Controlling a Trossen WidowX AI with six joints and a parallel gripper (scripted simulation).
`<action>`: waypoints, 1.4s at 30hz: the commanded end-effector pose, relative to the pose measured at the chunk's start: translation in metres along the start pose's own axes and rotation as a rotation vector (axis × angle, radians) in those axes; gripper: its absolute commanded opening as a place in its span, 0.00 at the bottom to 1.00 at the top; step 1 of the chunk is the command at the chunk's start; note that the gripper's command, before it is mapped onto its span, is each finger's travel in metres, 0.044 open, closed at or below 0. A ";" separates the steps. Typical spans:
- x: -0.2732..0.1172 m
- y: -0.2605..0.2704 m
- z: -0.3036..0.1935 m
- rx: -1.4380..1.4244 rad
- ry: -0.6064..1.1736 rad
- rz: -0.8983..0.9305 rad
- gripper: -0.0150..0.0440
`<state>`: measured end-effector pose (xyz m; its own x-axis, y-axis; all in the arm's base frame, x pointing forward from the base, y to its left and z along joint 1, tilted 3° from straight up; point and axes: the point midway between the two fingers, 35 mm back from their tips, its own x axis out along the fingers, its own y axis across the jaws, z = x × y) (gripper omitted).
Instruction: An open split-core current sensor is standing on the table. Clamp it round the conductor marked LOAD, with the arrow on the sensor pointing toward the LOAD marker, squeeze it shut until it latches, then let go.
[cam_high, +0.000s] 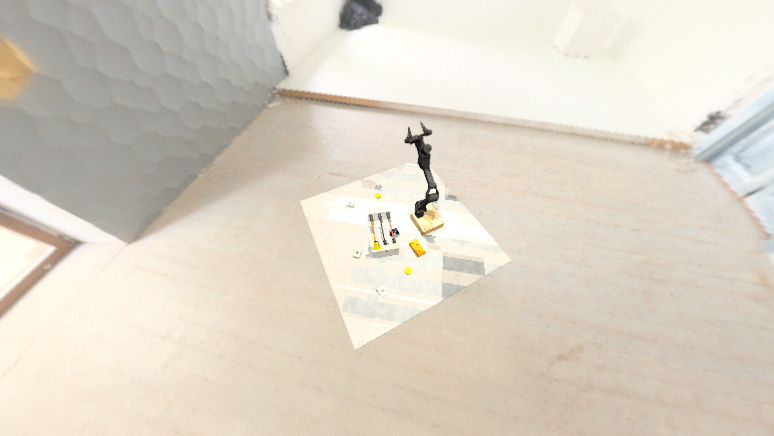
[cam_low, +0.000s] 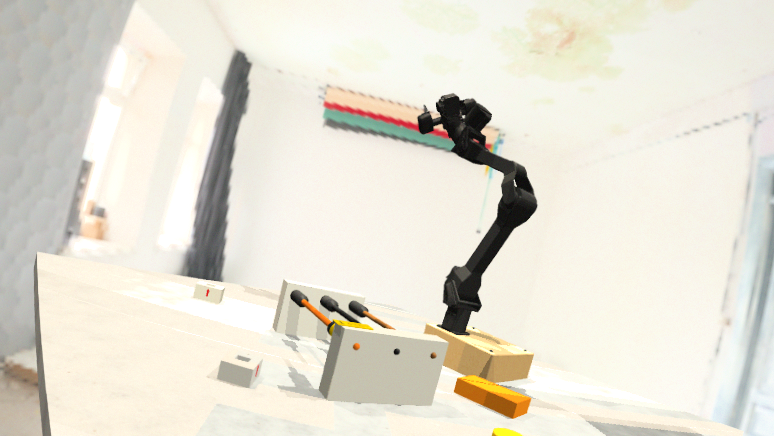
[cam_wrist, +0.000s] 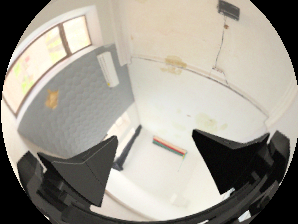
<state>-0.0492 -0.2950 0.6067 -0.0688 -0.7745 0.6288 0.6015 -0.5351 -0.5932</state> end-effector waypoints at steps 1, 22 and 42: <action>-0.017 0.062 0.034 0.246 -0.065 0.166 1.00; -0.246 0.240 0.210 1.072 -0.228 1.134 1.00; -0.433 0.231 0.248 1.237 -0.241 1.754 1.00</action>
<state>0.3188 -0.0047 0.3251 0.9987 -0.0116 0.0506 0.0122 0.9999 -0.0118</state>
